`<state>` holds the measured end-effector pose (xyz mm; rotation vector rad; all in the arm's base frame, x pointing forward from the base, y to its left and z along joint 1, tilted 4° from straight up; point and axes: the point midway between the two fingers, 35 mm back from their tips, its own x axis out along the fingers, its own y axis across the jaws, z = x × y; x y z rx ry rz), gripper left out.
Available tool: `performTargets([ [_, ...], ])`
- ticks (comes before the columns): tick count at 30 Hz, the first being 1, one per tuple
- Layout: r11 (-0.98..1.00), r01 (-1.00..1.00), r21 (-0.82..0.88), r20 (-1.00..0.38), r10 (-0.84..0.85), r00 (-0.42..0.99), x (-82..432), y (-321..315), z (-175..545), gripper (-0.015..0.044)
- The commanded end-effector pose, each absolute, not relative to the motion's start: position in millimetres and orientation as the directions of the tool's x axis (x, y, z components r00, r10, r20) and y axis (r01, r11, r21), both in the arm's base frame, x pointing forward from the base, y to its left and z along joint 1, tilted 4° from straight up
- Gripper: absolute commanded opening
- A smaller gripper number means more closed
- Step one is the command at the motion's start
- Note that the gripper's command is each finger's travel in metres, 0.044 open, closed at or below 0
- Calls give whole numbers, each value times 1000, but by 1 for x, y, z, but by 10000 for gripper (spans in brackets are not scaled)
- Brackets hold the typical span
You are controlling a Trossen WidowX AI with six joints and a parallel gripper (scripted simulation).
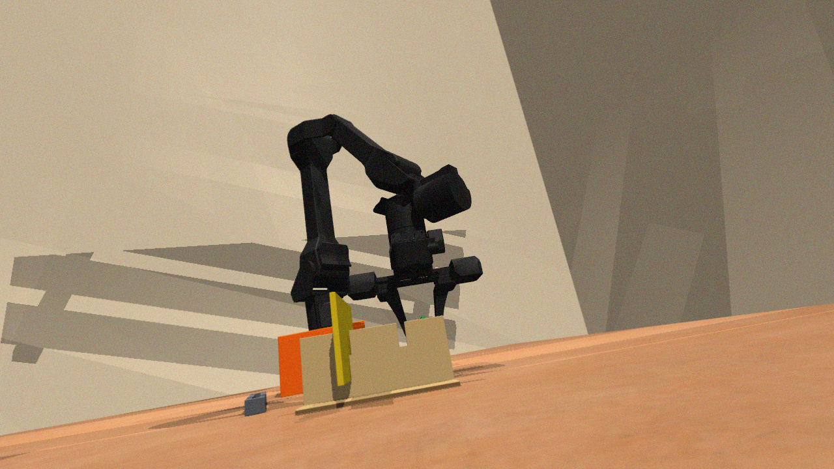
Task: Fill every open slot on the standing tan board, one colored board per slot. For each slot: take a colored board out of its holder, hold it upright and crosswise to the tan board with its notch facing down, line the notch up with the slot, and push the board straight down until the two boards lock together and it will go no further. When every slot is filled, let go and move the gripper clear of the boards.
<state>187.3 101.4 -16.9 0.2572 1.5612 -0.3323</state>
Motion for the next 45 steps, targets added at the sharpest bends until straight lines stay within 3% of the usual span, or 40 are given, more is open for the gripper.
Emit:
performTargets([
  [1, 931, 362, -51, -999, -45, -25, 186, 101, -25, 184],
  [11, 931, 362, -51, -999, -45, -25, 186, 100, -37, 184],
  [18, 931, 362, -51, -999, -45, -25, 186, 100, -37, 0],
  [45, 931, 362, -51, -999, -45, -25, 187, 102, -4, 0],
])
